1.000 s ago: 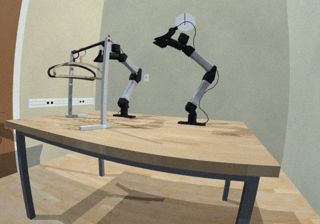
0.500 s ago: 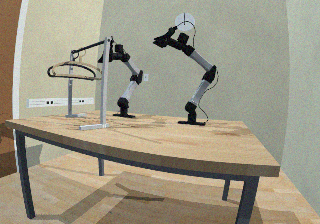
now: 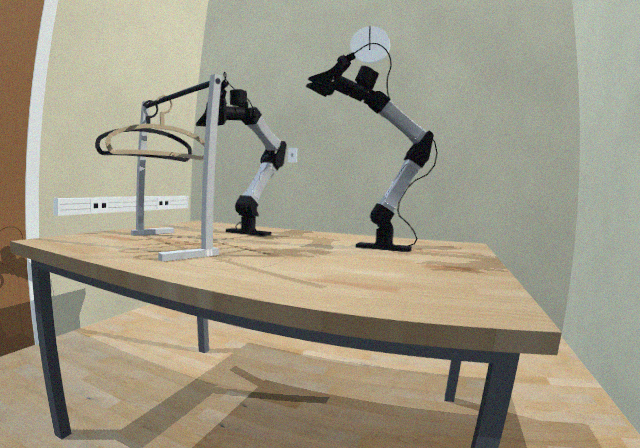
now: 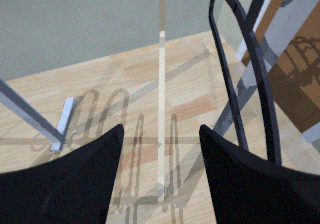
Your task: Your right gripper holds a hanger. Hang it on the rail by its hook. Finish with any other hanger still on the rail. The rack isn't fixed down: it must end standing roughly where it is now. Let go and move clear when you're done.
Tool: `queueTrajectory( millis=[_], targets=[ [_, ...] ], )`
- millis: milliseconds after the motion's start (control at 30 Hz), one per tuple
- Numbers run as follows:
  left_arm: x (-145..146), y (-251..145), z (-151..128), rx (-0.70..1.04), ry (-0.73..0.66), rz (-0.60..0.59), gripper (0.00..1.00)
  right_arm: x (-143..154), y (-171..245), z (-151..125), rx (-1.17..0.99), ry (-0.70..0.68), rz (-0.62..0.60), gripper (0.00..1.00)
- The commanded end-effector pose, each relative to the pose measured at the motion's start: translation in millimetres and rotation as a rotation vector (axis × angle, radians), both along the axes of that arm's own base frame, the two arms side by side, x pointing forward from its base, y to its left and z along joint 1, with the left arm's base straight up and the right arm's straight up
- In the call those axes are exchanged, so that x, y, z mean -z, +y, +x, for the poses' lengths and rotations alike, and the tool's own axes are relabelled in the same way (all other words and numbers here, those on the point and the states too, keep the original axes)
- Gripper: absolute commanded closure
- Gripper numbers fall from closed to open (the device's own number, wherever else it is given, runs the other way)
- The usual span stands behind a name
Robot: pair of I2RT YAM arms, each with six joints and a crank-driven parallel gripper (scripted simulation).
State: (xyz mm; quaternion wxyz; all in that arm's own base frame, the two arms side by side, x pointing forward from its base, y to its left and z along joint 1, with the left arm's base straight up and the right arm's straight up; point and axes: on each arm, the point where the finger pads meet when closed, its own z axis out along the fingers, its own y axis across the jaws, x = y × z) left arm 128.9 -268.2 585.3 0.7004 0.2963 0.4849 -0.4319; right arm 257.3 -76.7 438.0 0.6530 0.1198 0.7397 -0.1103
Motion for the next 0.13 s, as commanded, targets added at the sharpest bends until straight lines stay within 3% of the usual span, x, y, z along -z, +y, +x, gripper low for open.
queueTrajectory(
  millis=[0,100],
  targets=[
    [-6.8,2.7,-2.5,0.006,-0.006,-0.017,0.0,-7.9,-0.4,0.1,0.007,-0.017,0.002,0.31],
    [-6.8,2.7,-2.5,0.006,-0.006,-0.017,0.0,-7.9,-0.4,0.1,0.007,-0.017,0.002,0.31]
  ],
)
